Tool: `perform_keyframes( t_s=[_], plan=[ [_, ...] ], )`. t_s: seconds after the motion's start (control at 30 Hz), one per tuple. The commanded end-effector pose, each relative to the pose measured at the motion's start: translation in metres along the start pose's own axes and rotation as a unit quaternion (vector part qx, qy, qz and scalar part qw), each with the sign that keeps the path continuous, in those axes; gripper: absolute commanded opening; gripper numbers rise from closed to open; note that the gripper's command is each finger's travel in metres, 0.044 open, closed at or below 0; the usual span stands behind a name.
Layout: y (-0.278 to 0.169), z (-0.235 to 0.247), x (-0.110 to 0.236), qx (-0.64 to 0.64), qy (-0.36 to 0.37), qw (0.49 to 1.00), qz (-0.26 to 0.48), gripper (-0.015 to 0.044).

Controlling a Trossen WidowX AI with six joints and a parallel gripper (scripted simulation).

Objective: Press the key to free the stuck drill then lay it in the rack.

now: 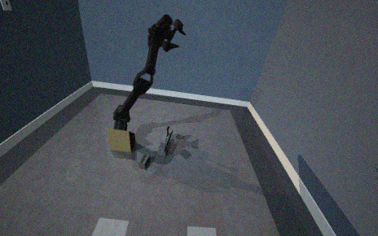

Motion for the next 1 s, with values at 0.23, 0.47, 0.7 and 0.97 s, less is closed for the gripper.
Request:
perform_keyframes(
  t_s=[0.23, 0.47, 0.7, 0.97],
  plan=[
    [0.0, 0.0, 0.0, 0.0, 0.0, 1.0, 0.0, 0.019],
    [0.063, 0.022, 0.024, 0.032, -0.068, 0.997, -0.036, 0.0006],
    [0.146, 0.077, 0.035, 0.147, -0.117, 0.98, -0.058, 0.0],
    [0.201, 0.167, -0.004, 0.273, -0.085, 0.957, -0.057, 0.0]
  ],
)
Point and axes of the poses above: the point midway between the two fingers, 35 mm back from their tips, its own x axis back along the fingers, its own z axis across the jaws, y = z × x, the point moved 9 cm from there along x, back along the fingers, and after that the axes turned 10 degrees about x, right-handed, at the moved point
